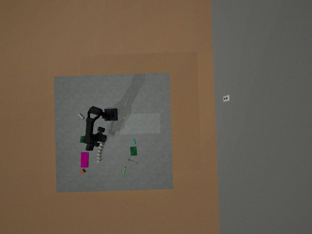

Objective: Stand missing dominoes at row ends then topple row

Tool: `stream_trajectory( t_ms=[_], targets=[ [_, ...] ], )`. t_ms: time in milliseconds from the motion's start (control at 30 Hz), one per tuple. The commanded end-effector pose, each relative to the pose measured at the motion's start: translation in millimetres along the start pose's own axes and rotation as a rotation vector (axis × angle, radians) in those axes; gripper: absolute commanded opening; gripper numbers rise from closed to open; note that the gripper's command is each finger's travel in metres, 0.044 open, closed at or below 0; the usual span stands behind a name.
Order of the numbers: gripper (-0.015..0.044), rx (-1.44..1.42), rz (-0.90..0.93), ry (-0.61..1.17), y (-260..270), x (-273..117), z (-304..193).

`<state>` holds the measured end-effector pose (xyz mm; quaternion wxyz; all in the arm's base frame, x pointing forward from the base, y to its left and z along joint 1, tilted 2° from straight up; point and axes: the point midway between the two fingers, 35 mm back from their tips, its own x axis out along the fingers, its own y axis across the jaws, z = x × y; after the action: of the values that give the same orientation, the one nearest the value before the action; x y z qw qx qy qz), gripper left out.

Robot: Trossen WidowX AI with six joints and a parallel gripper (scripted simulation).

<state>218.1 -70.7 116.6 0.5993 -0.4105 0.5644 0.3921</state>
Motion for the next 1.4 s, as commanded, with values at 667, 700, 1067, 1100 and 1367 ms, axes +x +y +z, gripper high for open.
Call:
stream_trajectory(
  t_ms=[667, 700, 1067, 1100, 1367],
  targets=[
    [0.0, -0.021, -0.003, -0.003, 1.3, 0.9, 0.6],
    [0.0, -0.021, -0.003, -0.003, 1.3, 0.9, 0.6],
    [0.0, -0.021, -0.003, -0.003, 1.3, 0.9, 0.6],
    [0.0, -0.021, -0.003, -0.003, 1.3, 0.9, 0.6],
    [0.0, -0.021, -0.003, -0.003, -0.4, 11.7, 0.4]
  ],
)
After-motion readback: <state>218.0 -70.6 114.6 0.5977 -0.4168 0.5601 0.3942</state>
